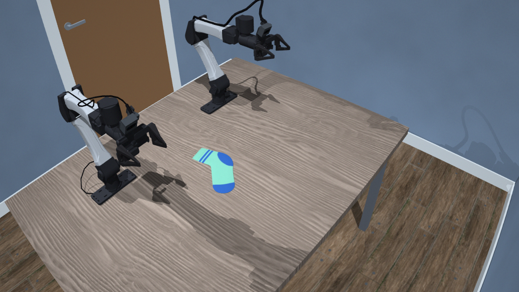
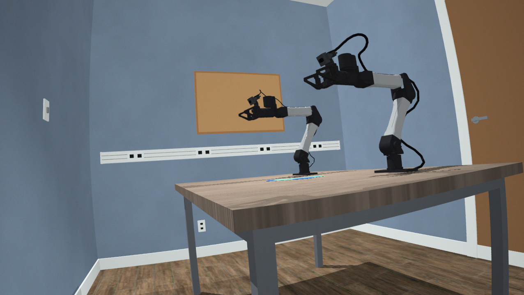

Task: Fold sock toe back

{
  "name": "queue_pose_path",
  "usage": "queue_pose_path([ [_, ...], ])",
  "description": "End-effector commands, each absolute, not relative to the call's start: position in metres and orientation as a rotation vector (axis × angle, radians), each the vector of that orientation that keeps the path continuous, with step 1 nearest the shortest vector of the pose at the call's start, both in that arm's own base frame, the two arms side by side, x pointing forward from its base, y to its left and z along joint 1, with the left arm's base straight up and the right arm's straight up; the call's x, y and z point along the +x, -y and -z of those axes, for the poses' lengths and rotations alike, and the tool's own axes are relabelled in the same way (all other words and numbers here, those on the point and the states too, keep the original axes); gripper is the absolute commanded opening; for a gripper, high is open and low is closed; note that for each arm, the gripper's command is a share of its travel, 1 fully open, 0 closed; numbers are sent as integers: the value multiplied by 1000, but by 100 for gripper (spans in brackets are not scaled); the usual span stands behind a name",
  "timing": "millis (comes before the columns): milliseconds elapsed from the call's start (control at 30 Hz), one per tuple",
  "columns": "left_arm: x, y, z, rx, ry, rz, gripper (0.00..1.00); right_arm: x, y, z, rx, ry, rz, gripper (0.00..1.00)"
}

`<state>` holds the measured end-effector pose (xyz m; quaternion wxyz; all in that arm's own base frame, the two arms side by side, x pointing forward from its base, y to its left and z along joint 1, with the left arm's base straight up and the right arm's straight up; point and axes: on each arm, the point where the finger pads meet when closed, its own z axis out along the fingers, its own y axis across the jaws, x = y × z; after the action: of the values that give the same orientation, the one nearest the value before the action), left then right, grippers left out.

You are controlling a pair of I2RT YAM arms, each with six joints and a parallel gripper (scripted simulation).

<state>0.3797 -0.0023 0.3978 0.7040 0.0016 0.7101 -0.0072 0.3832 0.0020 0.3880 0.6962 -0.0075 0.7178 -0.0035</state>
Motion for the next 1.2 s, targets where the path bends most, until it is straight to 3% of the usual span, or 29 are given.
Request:
queue_pose_path([
  [0, 378, 2, -403, 3, -1564, 18, 100, 382, -2, -395, -17, -1583, 10, 100],
  [567, 376, 2, -412, 3, -1543, 18, 100, 380, -2, -403, -17, -1562, 10, 100],
  [600, 376, 2, -412, 3, -1543, 18, 100, 388, -10, -393, -47, -1614, -6, 33],
  [1167, 376, 2, -412, 3, -1543, 18, 100, 433, -67, -323, -236, -1993, -59, 33],
])
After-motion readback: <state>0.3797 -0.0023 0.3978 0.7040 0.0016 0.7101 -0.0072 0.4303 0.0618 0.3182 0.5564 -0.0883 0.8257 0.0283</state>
